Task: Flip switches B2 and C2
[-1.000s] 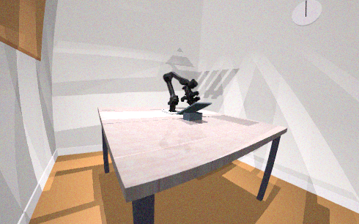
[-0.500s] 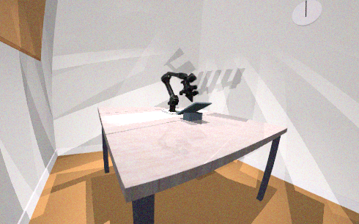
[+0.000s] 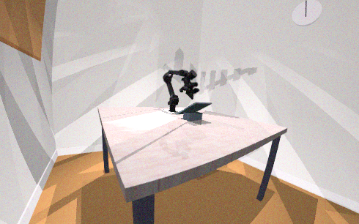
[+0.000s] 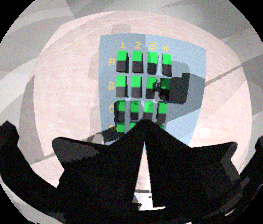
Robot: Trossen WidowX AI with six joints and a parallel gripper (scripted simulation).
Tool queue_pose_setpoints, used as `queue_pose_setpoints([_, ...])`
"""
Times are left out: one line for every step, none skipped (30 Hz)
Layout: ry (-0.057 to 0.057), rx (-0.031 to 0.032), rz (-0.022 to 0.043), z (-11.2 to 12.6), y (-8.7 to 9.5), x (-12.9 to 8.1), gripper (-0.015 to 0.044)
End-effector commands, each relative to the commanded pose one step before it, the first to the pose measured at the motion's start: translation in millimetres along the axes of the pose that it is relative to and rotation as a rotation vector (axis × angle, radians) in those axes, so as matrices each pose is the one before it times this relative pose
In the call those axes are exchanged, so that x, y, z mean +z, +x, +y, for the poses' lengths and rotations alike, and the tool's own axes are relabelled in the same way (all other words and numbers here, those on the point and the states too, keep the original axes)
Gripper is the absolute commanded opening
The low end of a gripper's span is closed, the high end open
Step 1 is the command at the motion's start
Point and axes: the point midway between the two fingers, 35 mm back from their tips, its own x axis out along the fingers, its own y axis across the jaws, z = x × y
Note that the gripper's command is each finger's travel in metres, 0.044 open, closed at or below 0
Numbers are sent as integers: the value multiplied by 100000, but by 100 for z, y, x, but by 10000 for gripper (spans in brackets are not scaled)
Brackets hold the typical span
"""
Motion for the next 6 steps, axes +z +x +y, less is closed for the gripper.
queue_pose_setpoints([-609, 330, -14, -33, -117, 338, 0])
queue_pose_setpoints([0, 0, 0, 0, 0, 0, 0])
queue_pose_setpoints([0, 0, 0, 0, 0, 0, 0])
queue_pose_setpoints([0, 0, 0, 0, 0, 0, 0])
queue_pose_setpoints([0, 0, 0, 0, 0, 0, 0])
queue_pose_setpoints([0, 0, 0, 0, 0, 0, 0])
